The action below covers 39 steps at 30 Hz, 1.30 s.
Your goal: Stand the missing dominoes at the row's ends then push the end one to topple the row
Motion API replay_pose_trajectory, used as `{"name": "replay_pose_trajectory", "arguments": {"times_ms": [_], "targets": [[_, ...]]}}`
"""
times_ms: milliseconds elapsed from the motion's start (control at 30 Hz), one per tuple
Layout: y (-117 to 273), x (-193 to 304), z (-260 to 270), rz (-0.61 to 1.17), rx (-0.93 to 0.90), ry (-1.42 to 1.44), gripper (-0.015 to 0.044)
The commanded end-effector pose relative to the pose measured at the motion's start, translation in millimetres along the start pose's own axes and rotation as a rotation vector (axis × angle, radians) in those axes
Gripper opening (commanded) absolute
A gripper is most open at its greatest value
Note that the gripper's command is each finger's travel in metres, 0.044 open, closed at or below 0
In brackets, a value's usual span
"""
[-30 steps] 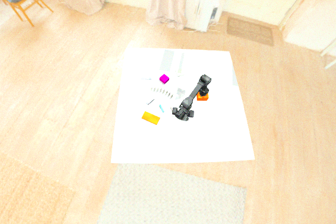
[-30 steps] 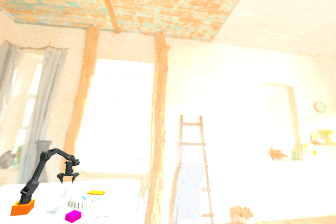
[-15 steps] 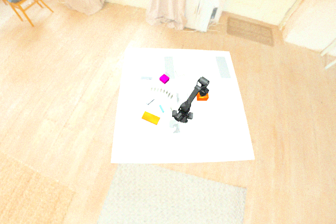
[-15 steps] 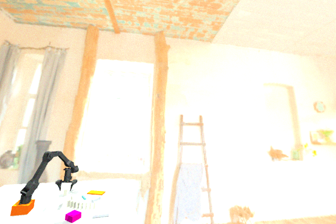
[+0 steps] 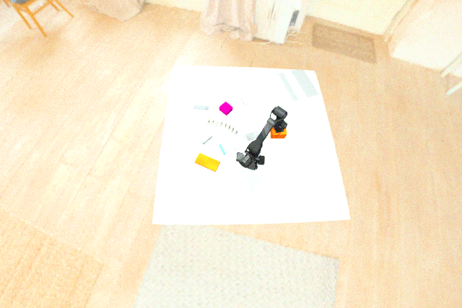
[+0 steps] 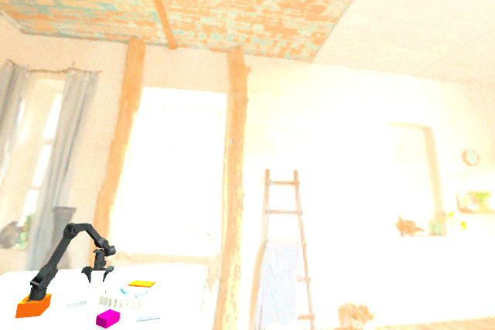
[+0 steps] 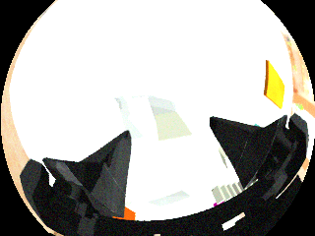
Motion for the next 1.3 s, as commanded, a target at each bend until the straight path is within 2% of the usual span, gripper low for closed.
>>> {"name": "replay_pose_trajectory", "arguments": {"times_ms": [0, 267, 600, 667, 867, 1033, 1100, 1267], "targets": [[-3, 0, 1, 0.001, -0.006, 0.003, 0.0309], [-3, 0, 1, 0.001, -0.006, 0.003, 0.0107], [0, 0, 1, 0.001, -0.006, 0.003, 0.0107], [20, -3, -3, 0.001, -0.006, 0.003, 0.0107], [121, -2, -2, 0.002, -0.004, 0.0, 0.0107], [132, 2, -2, 0.002, -0.004, -0.021, 0.0107], [132, 22, -11, 0.0, -0.004, -0.194, 0.0107], [134, 97, -36, -0.007, 0.0, -0.853, 0.0107]]}}
Point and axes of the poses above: the point midway between the two fingers, 35 mm back from their tips, its own y axis back along the fingers, its own z axis across the jaws, x = y × z, the point moved 3 cm from there along y, back along the fingers, and after that the axes turned 15 degrees about y, right-handed, at the moved point
